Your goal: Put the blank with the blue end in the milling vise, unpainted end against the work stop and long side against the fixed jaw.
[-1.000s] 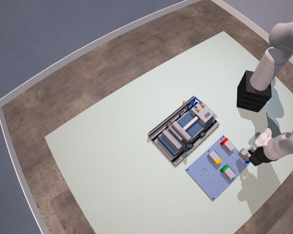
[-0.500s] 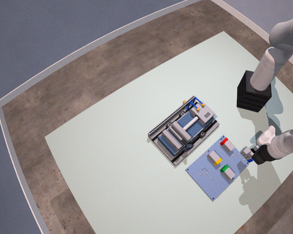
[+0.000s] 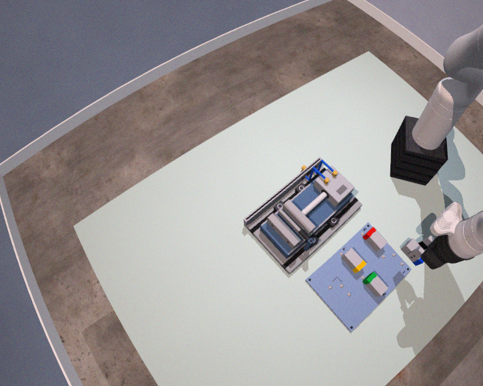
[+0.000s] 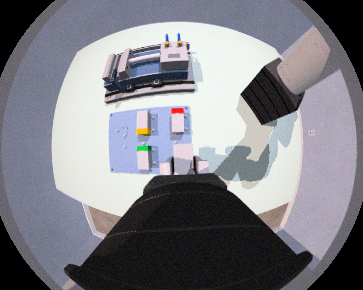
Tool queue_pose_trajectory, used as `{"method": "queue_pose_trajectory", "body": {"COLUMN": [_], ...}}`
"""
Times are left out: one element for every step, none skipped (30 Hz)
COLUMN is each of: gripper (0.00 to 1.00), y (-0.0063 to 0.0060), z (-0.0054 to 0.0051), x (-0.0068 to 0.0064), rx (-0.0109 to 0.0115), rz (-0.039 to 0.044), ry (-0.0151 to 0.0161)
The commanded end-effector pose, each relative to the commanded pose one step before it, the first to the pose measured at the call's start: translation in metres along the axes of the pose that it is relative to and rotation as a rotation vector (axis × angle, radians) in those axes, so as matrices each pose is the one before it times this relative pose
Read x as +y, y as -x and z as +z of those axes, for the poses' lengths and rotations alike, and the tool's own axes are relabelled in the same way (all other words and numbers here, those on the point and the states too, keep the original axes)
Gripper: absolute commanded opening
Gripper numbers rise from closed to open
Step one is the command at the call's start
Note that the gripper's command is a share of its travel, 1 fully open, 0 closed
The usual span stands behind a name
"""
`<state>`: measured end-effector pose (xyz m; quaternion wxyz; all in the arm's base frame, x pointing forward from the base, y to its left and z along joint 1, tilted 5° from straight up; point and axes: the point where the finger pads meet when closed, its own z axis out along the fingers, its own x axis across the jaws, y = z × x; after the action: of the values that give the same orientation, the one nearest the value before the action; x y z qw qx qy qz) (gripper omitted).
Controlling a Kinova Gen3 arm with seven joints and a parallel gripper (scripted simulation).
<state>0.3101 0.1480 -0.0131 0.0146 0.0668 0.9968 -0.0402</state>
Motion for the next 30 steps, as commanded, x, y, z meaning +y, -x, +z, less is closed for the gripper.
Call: {"method": "queue_pose_trajectory", "body": {"gripper": [0.0,0.0,0.0,0.0,0.0,0.0,0.0,0.0,0.0,0.0,0.0,0.0,0.0,0.0,0.0,0.0,0.0,0.0,0.0,0.0,0.0,0.0,0.0,0.0,0.0,0.0,0.0,0.0,0.0,0.0], "y": [0.00783,0.00049,0.00049,0.00049,0.00049,0.0,0.0,-0.00469,0.0007,0.0007,0.0007,0.0007,0.0007,0.0007,0.0007,0.0007,0.0007,0.00071,0.00071,0.00071,0.00071,0.00071,0.0,0.0,-0.00271,0.00011,0.00011,0.00011,0.00011,0.00011], "z": [-0.01211,-0.00296,-0.00296,-0.00296,-0.00296,0.0,0.0,0.00307,-0.00148,-0.00148,-0.00148,-0.00148,-0.00148,-0.00148,-0.00148,-0.00148,-0.00147,-0.00147,-0.00147,-0.00147,-0.00147,-0.00147,0.0,0.0,0.00247,0.00036,0.00036,0.00036,0.00036,0.00036], "x": [0.00014,-0.00004,-0.00004,-0.00004,-0.00004,0.0,0.0,0.00054,-0.00008,-0.00008,-0.00008,-0.00008,-0.00008,-0.00008,-0.00008,-0.00008,-0.00008,-0.00008,-0.00008,-0.00007,-0.00007,-0.00007,0.0,0.0,0.00047,-0.00003,-0.00003,-0.00003,-0.00003,-0.00003], "rx": [-0.01477,-0.00044,-0.00044,-0.00044,-0.00044,0.0,0.0,0.0093,-0.00067,-0.00067,-0.00067,-0.00067,-0.00067,-0.00067,-0.00067,-0.00067,-0.00067,-0.00067,-0.00067,-0.00067,-0.00067,-0.00067,0.0,0.0,0.0048,-0.00035,-0.00035,-0.00035,-0.00035,-0.00035], "rz": [0.0112,0.00038,0.00038,0.00038,0.00038,0.0,0.0,-0.00828,0.00059,0.00059,0.00059,0.00059,0.00059,0.00059,0.00059,0.00059,0.00059,0.00059,0.00059,0.00059,0.00059,0.00059,0.0,0.0,-0.0049,0.00035,0.00035,0.00035,0.00035,0.00035], "ry": [0.00943,0.00025,0.00025,0.00025,0.00025,0.0,0.0,-0.00495,0.00035,0.00035,0.00035,0.00035,0.00035,0.00035,0.00035,0.00035,0.00035,0.00035,0.00035,0.00035,0.00035,0.00035,0.0,0.0,-0.00242,0.00017,0.00017,0.00017,0.00017,0.00017]}}
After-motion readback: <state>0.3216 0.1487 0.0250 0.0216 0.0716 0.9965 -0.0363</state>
